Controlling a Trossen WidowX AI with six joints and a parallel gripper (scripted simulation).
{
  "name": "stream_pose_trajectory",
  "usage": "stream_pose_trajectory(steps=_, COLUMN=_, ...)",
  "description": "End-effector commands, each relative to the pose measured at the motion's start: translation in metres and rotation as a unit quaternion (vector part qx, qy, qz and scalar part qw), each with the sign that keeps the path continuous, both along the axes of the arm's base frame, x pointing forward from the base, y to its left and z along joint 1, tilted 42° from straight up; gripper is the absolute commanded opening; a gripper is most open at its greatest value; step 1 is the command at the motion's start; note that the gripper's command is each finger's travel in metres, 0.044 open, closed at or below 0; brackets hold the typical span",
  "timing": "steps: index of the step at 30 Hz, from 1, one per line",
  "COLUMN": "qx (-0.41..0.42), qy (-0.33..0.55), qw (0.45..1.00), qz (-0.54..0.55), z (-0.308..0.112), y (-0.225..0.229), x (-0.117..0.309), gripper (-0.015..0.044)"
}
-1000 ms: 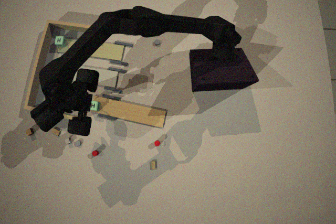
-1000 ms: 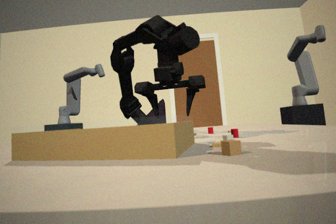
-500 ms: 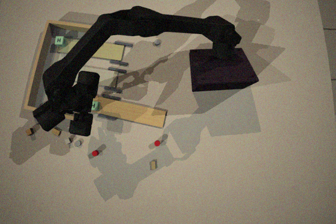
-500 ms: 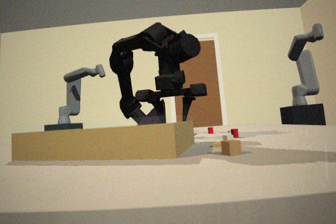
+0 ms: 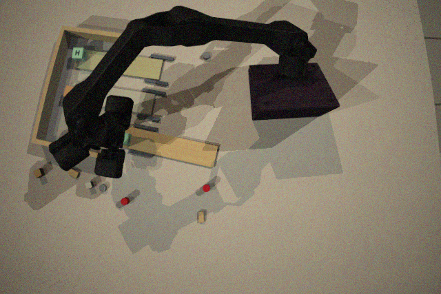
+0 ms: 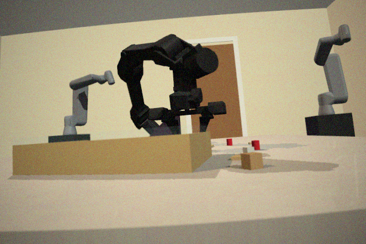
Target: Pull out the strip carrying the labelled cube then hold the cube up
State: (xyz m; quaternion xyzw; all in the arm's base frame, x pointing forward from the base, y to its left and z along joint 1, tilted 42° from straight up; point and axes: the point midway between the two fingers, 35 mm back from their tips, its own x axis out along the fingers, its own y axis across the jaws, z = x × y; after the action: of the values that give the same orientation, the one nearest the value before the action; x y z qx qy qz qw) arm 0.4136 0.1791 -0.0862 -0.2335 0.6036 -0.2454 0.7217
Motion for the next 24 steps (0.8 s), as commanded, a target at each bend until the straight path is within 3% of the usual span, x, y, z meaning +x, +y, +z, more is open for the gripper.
stream_pose_trajectory(steps=1, qx=-0.003, qy=0.003, qw=1.0, qz=0.003, z=-0.004, y=-0.005, x=0.0, gripper=0.025)
stream_pose_trajectory(steps=4, qx=-0.003, qy=0.003, qw=1.0, qz=0.003, z=-0.005, y=-0.006, x=0.0, gripper=0.025)
stream_pose_trajectory(steps=8, qx=-0.001, qy=0.001, qw=1.0, qz=-0.001, z=-0.004, y=-0.004, x=0.0, gripper=0.0145)
stream_pose_trajectory(steps=15, qx=-0.001, qy=0.001, qw=1.0, qz=-0.001, z=-0.004, y=-0.004, x=0.0, gripper=0.0098)
stream_pose_trajectory(steps=19, qx=-0.001, qy=0.001, qw=1.0, qz=-0.001, z=-0.002, y=-0.004, x=-0.001, gripper=0.0)
stream_pose_trajectory(steps=24, qx=-0.001, qy=0.002, qw=1.0, qz=0.0, z=0.008, y=-0.001, x=-0.015, gripper=0.0)
